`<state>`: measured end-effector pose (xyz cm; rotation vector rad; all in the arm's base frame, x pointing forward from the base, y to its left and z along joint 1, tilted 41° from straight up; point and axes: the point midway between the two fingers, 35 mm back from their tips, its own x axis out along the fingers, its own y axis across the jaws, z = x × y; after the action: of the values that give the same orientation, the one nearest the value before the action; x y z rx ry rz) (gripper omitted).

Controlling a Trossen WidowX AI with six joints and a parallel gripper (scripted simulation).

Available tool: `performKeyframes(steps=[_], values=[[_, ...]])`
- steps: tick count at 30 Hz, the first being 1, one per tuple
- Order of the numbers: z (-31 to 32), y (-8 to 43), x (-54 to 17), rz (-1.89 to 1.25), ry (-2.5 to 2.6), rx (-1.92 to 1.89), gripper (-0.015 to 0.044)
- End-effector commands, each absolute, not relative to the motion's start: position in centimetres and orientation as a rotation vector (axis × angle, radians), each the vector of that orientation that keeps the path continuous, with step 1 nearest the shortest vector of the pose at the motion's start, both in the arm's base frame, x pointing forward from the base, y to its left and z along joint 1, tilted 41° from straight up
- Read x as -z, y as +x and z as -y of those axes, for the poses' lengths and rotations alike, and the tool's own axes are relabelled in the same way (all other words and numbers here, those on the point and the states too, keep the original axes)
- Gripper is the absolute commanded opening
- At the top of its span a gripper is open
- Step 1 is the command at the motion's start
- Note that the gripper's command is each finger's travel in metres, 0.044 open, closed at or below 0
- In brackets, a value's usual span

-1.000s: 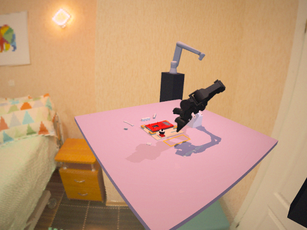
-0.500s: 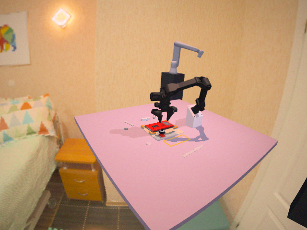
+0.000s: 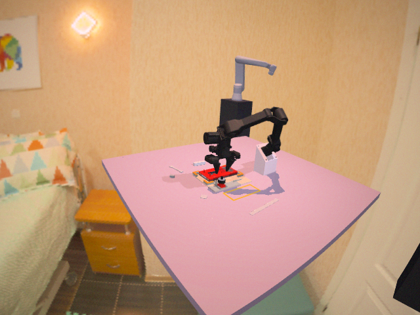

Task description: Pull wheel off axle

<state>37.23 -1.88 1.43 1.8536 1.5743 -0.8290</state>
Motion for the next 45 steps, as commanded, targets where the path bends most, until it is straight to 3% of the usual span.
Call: performKeyframes(steps=[1,7,9,21,28,45], values=[[-0.1,37.1,0.9,-1.597,1.854,0.84,0.03],[-1.3,37.2,2.3,-1.599,1.855,0.838,0.03],[-1.2,37.2,2.0,-1.606,1.843,0.839,0.0247],[-1.2,37.2,2.0,-1.606,1.843,0.839,0.0168],[-1.1,37.2,1.9,-1.606,1.844,0.839,0.0],[-0.8,37.1,1.5,-1.605,1.845,0.839,0.0]])
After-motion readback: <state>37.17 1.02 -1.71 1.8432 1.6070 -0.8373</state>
